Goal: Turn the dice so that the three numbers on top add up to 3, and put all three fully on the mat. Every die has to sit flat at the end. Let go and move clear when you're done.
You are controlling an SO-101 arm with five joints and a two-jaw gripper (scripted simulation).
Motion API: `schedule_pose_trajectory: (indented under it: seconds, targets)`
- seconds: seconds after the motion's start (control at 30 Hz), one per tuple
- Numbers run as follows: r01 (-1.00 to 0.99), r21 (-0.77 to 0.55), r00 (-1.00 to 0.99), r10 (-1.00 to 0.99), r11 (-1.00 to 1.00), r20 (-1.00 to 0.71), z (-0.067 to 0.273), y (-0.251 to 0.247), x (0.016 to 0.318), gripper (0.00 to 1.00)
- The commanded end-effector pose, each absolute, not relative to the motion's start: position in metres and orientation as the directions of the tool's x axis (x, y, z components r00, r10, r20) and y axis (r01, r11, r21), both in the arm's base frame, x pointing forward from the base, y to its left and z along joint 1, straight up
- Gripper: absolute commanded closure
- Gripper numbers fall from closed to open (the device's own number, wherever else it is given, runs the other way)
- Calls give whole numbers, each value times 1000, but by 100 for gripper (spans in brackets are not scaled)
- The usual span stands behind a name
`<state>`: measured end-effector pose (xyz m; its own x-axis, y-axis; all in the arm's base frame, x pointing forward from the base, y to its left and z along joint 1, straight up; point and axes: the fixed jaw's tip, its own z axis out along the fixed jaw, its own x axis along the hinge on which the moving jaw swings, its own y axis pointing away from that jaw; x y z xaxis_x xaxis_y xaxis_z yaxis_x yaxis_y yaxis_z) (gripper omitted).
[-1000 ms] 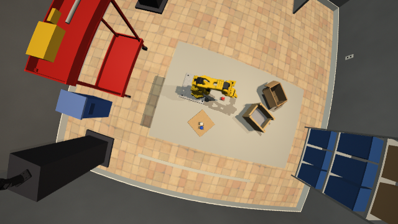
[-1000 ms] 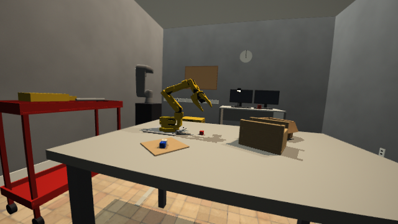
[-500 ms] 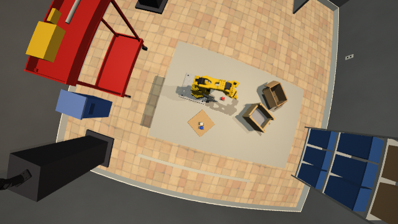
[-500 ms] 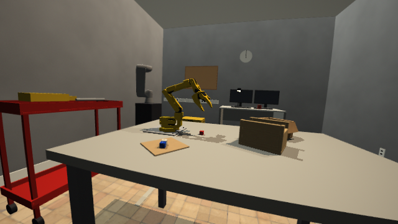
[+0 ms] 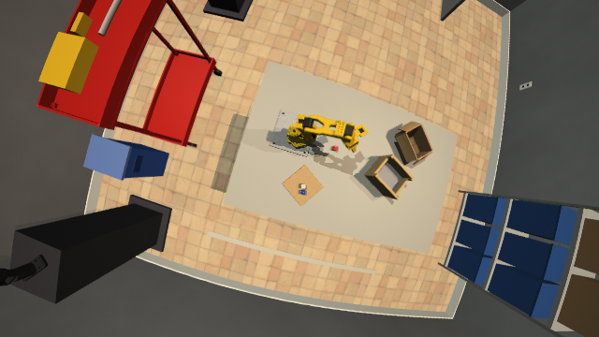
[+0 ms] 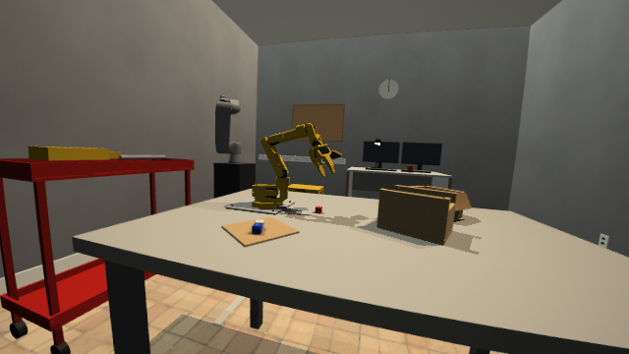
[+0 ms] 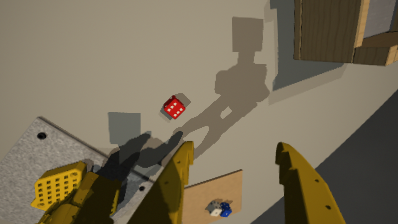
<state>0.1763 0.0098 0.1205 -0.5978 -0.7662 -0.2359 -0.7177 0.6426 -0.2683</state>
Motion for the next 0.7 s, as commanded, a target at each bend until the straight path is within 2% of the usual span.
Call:
schedule_pose_trajectory:
  seconds: [0.0,0.2,0.27,0.67]
  targets:
    - [-627,-196,-713,-657,754,-245,120,14,178,72]
    - [-455,-112,-850,-469,883,-241,118,17,183,72]
    - [-455,-112,-850,-469,883,-241,118,17,183,72]
    - [-134,-13,-973,-134,991,-189,113,21,190,72]
